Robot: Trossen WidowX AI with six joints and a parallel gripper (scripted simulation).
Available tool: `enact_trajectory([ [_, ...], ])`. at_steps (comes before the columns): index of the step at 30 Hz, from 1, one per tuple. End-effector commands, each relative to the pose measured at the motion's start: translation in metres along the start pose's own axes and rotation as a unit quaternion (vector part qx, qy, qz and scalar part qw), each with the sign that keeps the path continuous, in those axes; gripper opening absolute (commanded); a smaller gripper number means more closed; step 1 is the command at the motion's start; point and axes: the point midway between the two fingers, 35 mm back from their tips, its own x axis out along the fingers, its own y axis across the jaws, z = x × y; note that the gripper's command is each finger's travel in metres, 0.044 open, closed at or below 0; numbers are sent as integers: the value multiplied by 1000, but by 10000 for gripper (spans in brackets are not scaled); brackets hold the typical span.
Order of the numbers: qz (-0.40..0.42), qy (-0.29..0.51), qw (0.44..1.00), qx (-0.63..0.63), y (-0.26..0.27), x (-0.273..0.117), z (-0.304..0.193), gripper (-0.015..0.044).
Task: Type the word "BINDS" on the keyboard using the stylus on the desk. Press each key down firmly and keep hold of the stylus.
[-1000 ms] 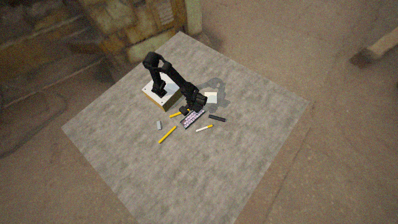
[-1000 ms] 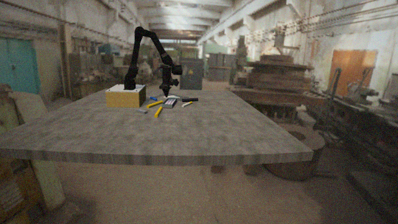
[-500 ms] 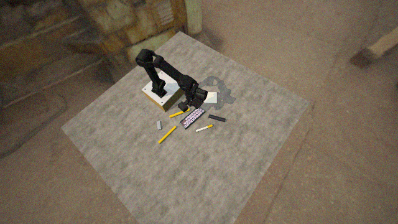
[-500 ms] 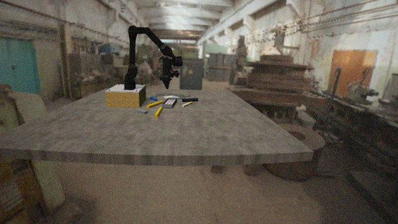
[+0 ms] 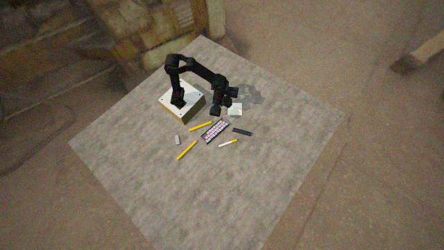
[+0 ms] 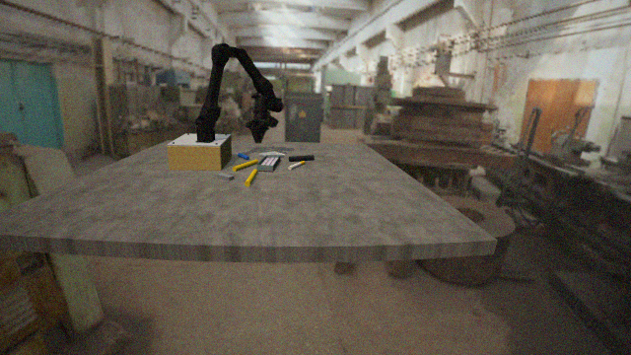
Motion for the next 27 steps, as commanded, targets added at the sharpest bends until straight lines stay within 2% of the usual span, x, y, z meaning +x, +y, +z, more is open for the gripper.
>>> enact_trajectory([
  [1,-60,30,982,-177,33,2,-5,150],
  [7,-160,81,880,-439,83,5,-20,150],
  [15,-273,147,670,-675,135,9,-47,150],
  [27,-275,149,664,-679,137,14,-47,150],
])
